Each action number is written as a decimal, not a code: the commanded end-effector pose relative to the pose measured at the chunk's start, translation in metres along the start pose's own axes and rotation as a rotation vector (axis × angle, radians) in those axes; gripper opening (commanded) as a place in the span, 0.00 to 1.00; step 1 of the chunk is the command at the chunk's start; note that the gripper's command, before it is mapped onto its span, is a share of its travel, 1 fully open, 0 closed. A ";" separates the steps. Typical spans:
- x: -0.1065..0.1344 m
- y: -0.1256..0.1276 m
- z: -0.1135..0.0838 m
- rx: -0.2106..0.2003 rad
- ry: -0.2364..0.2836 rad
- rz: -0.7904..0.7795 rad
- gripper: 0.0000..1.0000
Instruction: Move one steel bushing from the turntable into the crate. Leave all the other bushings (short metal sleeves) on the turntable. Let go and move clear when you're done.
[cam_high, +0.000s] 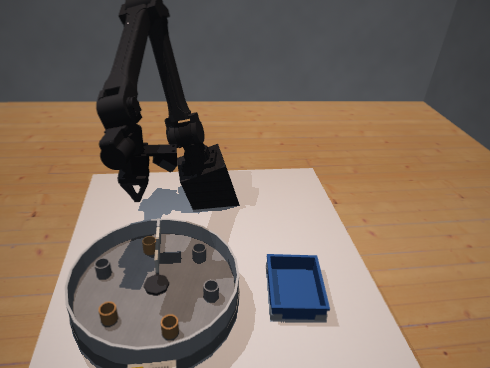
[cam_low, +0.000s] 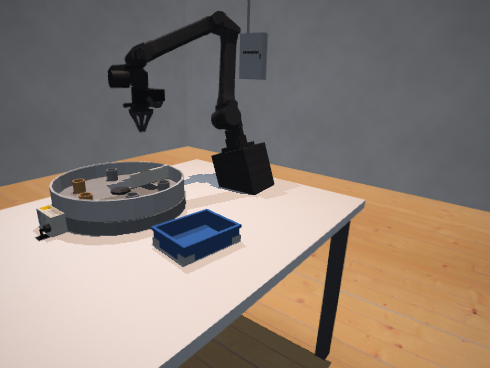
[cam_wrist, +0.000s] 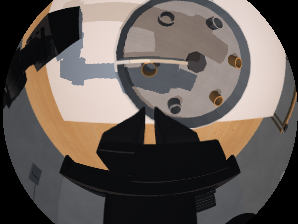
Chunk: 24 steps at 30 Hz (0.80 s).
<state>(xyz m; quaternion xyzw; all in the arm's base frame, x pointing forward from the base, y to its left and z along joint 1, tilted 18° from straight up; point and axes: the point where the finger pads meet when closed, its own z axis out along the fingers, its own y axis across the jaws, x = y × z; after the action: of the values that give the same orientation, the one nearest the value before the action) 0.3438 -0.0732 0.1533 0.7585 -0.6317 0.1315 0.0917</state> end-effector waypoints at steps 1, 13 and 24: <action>0.006 -0.014 -0.018 0.035 0.007 0.018 0.11; 0.006 -0.014 -0.018 0.035 0.007 0.018 0.11; 0.006 -0.014 -0.018 0.035 0.007 0.018 0.19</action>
<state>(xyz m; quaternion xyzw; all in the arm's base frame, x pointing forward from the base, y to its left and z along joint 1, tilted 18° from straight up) 0.3438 -0.0732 0.1533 0.7585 -0.6317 0.1315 0.0917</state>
